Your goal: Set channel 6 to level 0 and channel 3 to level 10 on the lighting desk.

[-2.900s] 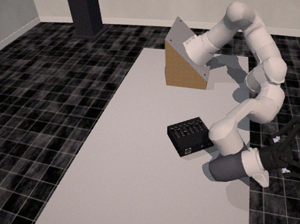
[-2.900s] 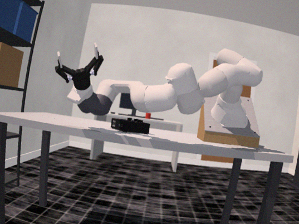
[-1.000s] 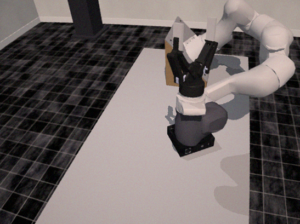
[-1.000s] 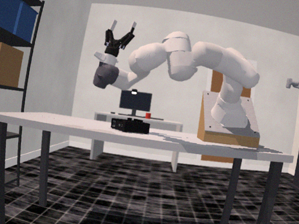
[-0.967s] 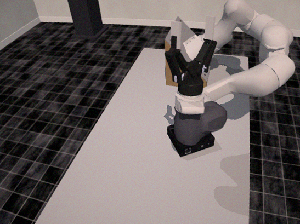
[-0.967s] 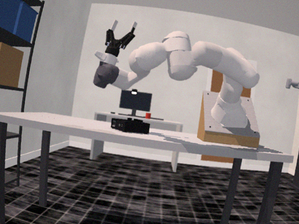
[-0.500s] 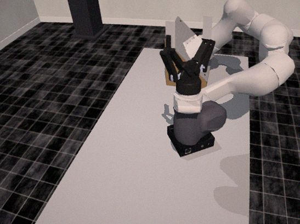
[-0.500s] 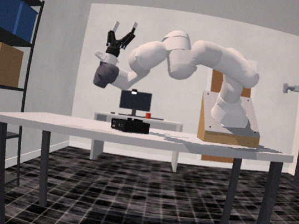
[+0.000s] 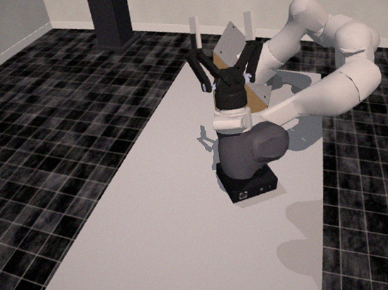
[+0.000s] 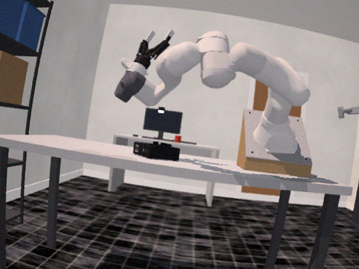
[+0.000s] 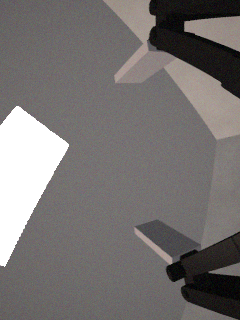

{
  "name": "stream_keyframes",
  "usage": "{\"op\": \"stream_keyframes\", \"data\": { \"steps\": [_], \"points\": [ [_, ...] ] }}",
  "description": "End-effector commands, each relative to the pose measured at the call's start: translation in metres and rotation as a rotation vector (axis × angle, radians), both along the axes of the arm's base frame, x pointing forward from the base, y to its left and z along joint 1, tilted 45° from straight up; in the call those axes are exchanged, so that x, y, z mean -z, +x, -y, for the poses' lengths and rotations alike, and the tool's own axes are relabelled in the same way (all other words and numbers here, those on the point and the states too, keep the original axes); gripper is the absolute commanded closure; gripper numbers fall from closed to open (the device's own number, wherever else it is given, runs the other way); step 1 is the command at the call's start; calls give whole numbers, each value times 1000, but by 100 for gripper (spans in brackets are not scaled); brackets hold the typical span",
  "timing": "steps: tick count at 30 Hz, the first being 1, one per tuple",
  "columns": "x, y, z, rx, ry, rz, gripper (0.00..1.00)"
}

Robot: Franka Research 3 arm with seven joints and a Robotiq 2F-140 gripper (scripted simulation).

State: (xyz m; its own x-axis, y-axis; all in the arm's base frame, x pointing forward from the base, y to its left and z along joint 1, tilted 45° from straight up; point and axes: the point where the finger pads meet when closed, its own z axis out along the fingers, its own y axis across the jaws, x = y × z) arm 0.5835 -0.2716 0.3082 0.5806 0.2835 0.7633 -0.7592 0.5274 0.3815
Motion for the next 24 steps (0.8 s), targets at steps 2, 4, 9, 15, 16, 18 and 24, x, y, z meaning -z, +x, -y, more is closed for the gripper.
{"op": "stream_keyframes", "data": {
  "steps": [2,4,9,15,16,18,24],
  "points": [
    [5,0,1,15,28,-20,0],
    [5,0,1,15,28,-20,0],
    [5,0,1,15,28,-20,0],
    [56,-45,32,160,234,-46,0],
    [56,-45,32,160,234,-46,0],
    [56,-45,32,160,234,-46,0],
    [56,-45,32,160,234,-46,0]
  ]
}}
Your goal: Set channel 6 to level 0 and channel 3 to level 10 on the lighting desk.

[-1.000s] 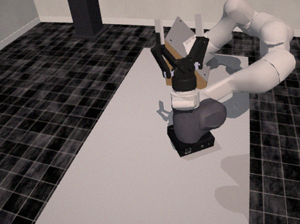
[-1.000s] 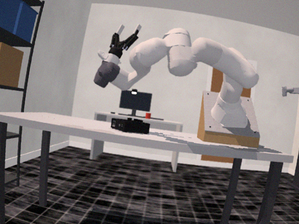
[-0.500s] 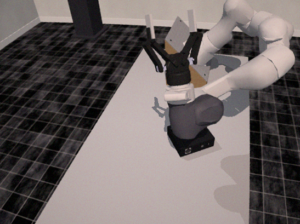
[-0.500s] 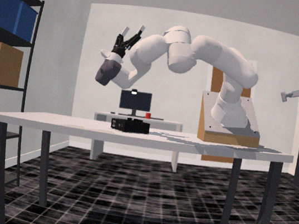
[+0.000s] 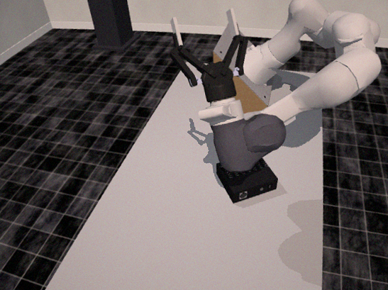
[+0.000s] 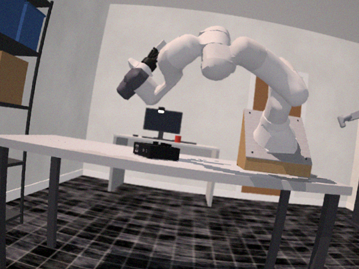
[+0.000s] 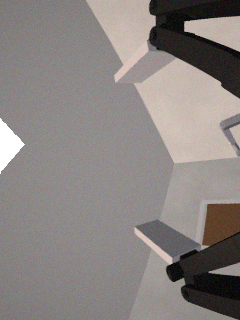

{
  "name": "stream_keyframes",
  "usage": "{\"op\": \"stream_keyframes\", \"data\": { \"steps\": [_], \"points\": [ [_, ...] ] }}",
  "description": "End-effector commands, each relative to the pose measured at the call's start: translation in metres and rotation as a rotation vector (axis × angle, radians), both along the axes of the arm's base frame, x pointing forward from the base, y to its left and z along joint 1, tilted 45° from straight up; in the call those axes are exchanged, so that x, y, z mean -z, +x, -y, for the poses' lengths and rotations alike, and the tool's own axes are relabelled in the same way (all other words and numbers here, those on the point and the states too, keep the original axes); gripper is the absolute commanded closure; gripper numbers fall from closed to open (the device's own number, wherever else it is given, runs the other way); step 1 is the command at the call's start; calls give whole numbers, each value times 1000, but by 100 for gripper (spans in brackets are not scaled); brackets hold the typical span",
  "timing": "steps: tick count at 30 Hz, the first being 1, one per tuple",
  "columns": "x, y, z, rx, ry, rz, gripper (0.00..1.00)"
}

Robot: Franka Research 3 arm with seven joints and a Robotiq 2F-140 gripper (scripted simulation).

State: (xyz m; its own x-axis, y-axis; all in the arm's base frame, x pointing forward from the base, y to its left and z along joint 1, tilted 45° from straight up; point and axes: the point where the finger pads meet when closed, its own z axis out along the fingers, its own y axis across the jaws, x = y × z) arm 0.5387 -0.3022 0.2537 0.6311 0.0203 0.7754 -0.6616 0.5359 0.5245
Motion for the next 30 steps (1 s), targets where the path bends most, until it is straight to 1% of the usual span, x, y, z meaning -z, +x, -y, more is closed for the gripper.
{"op": "stream_keyframes", "data": {
  "steps": [1,3,4,21,22,30],
  "points": [
    [2,0,1,7,14,-10,0],
    [2,0,1,7,14,-10,0],
    [54,-46,15,143,229,-27,0],
    [54,-46,15,143,229,-27,0],
    [106,-87,12,266,449,-31,0],
    [106,-87,12,266,449,-31,0]
  ]
}}
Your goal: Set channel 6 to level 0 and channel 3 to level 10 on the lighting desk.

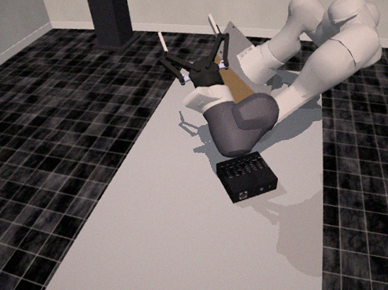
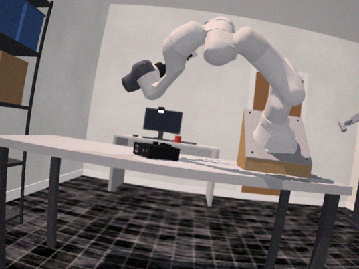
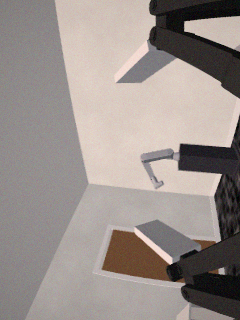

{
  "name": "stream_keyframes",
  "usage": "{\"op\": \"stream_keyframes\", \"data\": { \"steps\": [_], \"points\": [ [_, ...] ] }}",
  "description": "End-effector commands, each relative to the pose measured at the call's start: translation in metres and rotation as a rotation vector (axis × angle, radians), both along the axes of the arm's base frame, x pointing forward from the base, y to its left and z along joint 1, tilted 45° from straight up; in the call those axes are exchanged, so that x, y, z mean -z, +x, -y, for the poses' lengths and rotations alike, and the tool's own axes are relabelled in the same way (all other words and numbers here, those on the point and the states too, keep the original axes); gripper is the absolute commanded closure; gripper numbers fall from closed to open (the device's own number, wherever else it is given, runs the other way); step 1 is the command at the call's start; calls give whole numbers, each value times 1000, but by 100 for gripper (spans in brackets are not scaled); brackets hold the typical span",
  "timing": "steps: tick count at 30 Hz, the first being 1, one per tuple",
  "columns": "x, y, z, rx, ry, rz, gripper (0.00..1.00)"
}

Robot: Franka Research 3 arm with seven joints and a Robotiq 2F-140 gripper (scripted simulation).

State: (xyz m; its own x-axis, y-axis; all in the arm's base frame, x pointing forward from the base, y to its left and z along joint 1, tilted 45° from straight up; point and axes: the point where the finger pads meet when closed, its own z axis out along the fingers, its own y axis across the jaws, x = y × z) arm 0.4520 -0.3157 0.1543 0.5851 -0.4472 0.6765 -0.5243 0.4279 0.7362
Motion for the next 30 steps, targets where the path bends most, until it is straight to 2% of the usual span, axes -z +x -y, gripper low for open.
{"op": "stream_keyframes", "data": {
  "steps": [1,8,9,25,26,30],
  "points": [
    [7,-1,-1,3,38,-13,0],
    [7,-1,-1,3,38,-13,0],
    [54,-36,-19,116,258,2,0],
    [54,-36,-19,116,258,2,0],
    [94,-63,-50,215,473,32,0],
    [94,-63,-50,215,473,32,0]
  ]
}}
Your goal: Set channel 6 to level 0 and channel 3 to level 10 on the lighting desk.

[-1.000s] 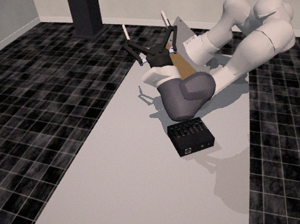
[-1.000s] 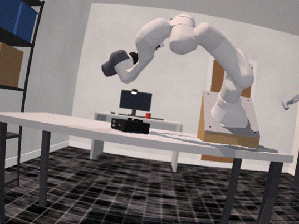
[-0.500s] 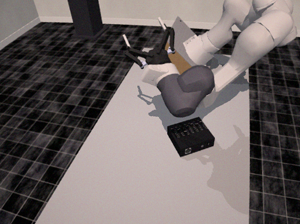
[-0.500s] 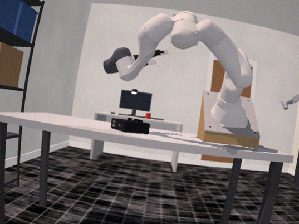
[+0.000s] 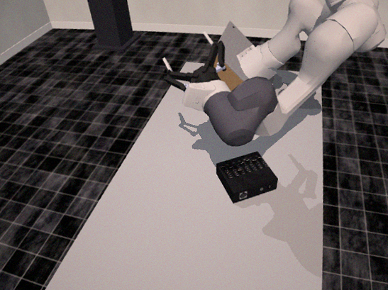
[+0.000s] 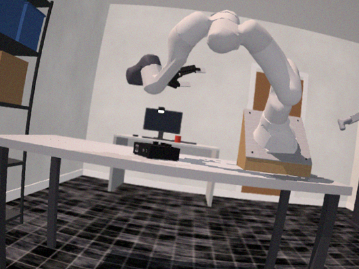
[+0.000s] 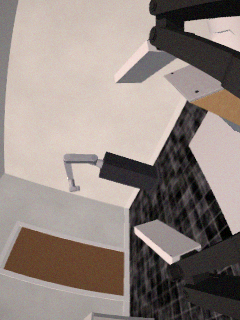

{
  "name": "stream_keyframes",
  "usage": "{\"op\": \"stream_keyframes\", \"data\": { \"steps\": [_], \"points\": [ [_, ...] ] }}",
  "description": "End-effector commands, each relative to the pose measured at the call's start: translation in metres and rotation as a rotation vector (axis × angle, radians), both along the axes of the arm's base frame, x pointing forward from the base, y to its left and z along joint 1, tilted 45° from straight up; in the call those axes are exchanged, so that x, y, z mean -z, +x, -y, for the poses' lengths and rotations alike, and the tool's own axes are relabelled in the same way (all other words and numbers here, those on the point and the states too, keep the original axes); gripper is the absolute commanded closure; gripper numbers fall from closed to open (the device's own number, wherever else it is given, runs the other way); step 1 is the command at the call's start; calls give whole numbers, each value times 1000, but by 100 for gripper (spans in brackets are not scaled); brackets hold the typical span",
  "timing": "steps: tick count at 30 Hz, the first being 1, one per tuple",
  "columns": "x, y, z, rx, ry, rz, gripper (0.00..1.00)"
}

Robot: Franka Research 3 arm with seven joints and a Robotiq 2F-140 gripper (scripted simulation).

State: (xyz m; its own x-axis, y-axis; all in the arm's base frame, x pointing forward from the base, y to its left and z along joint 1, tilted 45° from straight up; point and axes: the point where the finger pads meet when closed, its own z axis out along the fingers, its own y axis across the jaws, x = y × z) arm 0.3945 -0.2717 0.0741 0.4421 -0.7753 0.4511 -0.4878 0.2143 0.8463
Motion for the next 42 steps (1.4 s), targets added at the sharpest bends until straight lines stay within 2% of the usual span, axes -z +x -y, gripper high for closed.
{"op": "stream_keyframes", "data": {
  "steps": [1,12,13,30,31,42],
  "points": [
    [14,-5,-6,16,81,2,0],
    [14,-5,-6,16,81,2,0],
    [45,-22,-44,107,285,51,0],
    [45,-22,-44,107,285,51,0],
    [67,-29,-87,188,474,113,0],
    [67,-29,-87,188,474,113,0]
  ]
}}
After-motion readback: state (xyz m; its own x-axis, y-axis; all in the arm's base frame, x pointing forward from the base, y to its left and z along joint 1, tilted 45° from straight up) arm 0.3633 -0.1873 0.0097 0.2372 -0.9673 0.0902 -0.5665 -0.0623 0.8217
